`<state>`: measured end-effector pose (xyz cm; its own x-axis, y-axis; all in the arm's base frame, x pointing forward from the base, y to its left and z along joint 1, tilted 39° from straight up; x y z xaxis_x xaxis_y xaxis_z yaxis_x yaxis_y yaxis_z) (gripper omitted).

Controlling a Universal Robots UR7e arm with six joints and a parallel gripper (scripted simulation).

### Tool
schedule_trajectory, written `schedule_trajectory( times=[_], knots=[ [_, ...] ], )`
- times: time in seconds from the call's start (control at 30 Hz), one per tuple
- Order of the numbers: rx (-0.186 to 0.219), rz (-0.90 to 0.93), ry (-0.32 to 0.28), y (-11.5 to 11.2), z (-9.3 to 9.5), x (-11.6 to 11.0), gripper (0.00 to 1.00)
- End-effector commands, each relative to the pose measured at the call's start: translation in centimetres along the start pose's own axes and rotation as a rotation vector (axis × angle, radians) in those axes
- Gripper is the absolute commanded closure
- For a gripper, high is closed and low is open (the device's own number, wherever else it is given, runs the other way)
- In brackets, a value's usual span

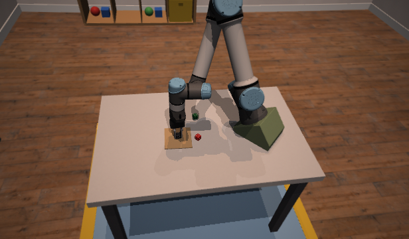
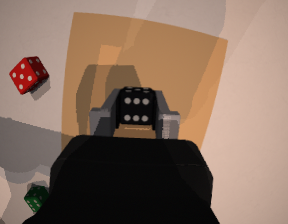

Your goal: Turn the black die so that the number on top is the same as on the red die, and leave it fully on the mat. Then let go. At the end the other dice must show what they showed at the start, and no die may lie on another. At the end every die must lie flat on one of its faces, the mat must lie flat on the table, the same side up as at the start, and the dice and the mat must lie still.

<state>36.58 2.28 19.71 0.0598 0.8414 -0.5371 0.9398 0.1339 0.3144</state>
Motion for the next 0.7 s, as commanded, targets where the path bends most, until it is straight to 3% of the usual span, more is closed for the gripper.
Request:
schedule_trajectory(
  times=[0.0, 0.67],
  knots=[
    [-0.001, 0.0, 0.0, 0.02, -0.03, -0.01, 0.51],
    [-0.001, 0.0, 0.0, 0.02, 0.29, -0.01, 0.51]
  ],
)
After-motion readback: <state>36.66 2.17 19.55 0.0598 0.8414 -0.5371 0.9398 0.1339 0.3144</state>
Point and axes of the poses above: the point where the finger pads meet when closed, its own z axis out along the fingers, its own y axis across the jaws, x = y × z, the point moved 10 cm from there along -z, back along the fingers, and after that the axes turned 9 degrees about -z, right-handed, at the moved point
